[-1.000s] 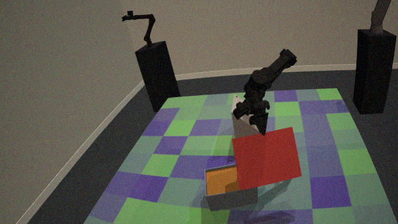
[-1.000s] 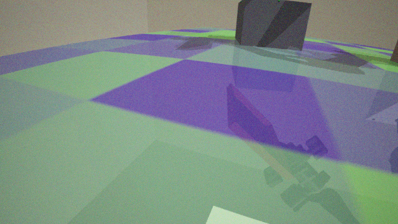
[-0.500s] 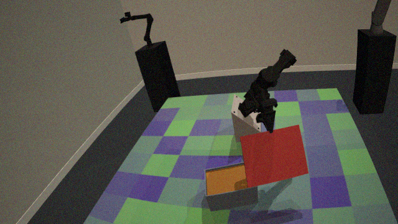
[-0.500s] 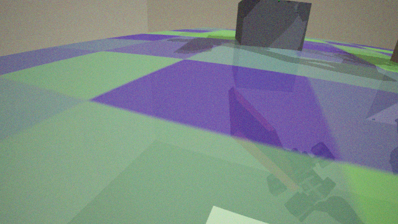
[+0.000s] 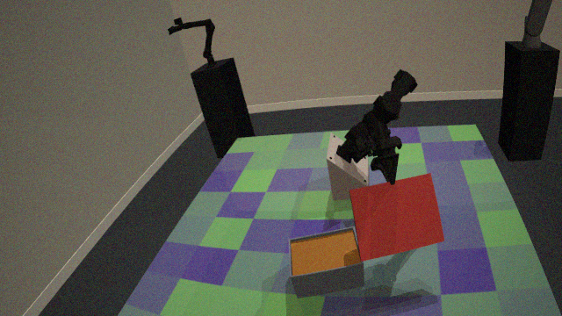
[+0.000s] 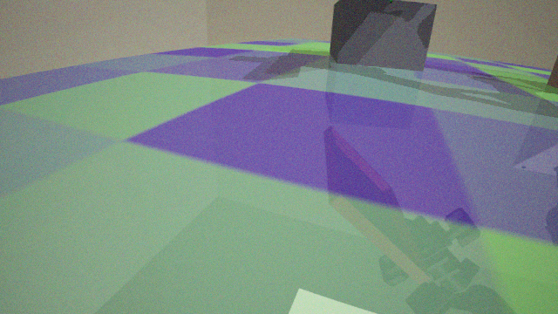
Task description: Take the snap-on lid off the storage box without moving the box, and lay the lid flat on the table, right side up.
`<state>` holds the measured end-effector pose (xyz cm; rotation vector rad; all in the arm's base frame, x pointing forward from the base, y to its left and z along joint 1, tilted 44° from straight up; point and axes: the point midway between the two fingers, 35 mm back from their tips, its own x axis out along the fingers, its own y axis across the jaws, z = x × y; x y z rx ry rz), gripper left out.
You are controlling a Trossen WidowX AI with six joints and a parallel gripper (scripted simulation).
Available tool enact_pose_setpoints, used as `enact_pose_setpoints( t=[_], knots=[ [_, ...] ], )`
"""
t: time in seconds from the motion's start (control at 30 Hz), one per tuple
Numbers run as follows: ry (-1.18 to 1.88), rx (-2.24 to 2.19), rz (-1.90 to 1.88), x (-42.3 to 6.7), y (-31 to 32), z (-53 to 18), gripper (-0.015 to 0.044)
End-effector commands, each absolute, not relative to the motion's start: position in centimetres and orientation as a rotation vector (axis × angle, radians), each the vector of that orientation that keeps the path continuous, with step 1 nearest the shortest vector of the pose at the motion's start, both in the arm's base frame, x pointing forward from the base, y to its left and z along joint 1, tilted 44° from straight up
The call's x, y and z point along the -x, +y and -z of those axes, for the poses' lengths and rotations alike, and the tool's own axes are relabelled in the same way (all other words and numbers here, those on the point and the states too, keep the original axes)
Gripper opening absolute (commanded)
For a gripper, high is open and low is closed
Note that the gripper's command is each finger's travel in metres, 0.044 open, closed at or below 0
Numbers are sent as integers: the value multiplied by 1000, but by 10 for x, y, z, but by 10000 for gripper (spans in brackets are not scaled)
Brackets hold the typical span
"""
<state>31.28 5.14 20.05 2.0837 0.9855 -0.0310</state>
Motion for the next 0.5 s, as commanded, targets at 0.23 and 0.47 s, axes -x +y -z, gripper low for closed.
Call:
enact_pose_setpoints(
  t=[0.23, 0.47],
  knots=[
    [974, -2086, 30, -304, 65, -218, 0],
    [975, -2087, 30, -298, 74, -227, 0]
  ],
)
